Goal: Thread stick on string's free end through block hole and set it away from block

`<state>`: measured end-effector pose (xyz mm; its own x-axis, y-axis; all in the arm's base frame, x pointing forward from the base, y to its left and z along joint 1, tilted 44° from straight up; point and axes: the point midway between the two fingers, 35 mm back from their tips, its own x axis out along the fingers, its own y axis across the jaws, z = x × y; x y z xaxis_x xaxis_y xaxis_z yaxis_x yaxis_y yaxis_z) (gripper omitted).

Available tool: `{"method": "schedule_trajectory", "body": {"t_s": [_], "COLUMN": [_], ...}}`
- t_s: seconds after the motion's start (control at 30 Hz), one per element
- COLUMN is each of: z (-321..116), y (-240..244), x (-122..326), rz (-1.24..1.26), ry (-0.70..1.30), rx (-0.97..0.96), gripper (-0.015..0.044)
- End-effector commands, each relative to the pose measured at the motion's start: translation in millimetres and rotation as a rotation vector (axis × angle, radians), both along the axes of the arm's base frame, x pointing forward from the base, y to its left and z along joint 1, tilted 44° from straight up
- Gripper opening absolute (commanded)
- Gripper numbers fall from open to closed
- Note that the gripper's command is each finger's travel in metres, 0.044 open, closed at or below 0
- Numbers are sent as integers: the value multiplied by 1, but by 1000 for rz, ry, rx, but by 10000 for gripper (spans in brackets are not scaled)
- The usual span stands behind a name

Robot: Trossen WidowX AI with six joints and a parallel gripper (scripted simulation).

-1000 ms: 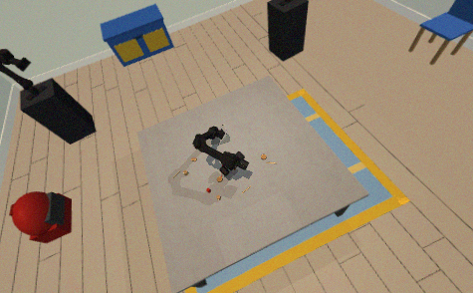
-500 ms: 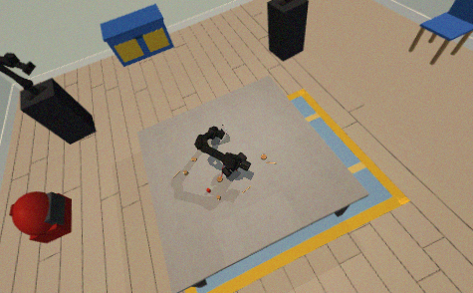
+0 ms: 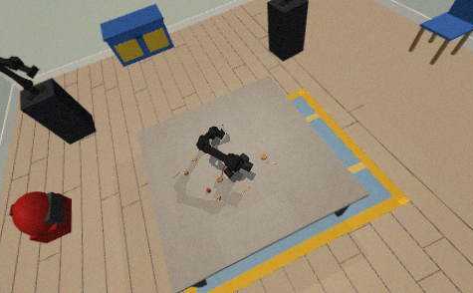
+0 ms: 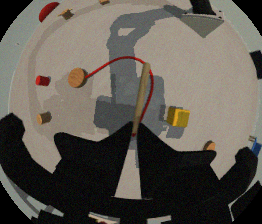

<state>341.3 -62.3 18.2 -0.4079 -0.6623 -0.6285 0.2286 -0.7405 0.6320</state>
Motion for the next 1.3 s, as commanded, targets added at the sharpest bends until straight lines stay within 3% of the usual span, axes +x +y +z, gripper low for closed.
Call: {"method": "schedule_trajectory", "body": {"t_s": [0.0, 1.27], "z": [-3, -24], "y": [2, 15], "x": [5, 46], "rz": [7, 63], "ry": [-7, -62], "rx": [4, 28], "gripper": [0, 0]}}
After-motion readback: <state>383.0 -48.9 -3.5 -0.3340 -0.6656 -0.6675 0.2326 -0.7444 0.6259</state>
